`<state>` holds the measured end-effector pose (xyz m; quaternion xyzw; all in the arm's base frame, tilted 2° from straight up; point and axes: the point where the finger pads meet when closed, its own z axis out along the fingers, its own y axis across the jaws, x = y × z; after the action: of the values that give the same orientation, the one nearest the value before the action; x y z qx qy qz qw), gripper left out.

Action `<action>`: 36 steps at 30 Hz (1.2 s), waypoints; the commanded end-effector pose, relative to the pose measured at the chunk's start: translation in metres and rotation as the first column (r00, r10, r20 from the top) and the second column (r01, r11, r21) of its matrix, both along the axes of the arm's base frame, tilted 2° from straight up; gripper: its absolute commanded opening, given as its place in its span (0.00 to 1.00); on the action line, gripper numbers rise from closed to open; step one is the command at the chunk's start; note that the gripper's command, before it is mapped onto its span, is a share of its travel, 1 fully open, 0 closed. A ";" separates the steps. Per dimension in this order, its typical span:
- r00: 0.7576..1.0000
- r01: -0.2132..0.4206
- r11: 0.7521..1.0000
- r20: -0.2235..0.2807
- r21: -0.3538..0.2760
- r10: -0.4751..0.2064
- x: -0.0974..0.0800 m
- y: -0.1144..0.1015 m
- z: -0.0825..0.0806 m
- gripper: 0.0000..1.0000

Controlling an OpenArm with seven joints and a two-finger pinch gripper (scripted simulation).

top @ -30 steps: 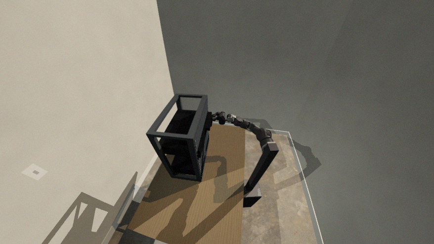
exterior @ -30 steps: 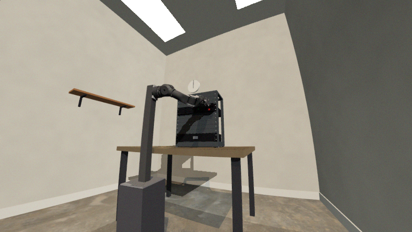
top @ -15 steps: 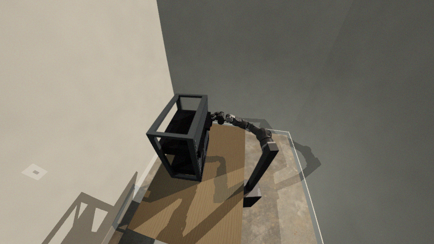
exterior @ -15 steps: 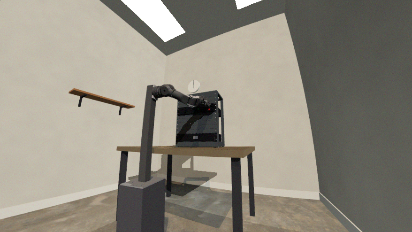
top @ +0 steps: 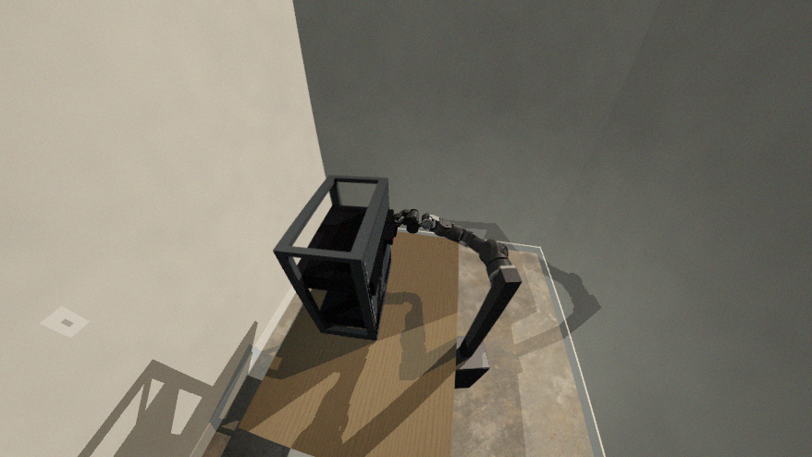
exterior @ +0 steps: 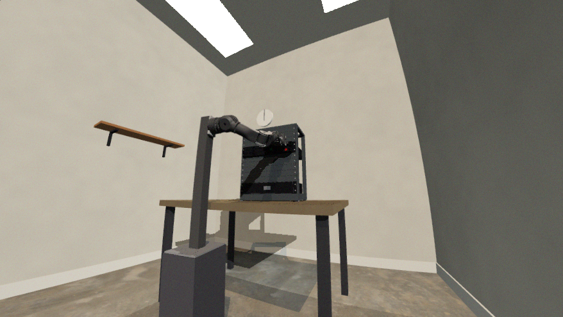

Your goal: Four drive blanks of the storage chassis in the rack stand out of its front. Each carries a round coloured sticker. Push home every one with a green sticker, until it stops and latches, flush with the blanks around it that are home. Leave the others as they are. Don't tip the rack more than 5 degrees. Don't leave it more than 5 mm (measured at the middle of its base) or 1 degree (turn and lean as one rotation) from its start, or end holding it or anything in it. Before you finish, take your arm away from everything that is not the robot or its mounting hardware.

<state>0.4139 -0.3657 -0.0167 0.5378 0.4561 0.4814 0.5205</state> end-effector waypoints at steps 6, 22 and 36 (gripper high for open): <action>1.000 -0.008 1.000 0.007 -0.001 0.008 0.001 0.002 0.002 0.00; 1.000 -0.008 1.000 0.007 -0.001 0.008 0.004 0.003 0.002 0.00; 1.000 -0.008 1.000 0.007 -0.001 0.008 0.007 0.003 0.002 0.00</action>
<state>0.4198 -0.3664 -0.0166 0.5388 0.4556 0.4799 0.5213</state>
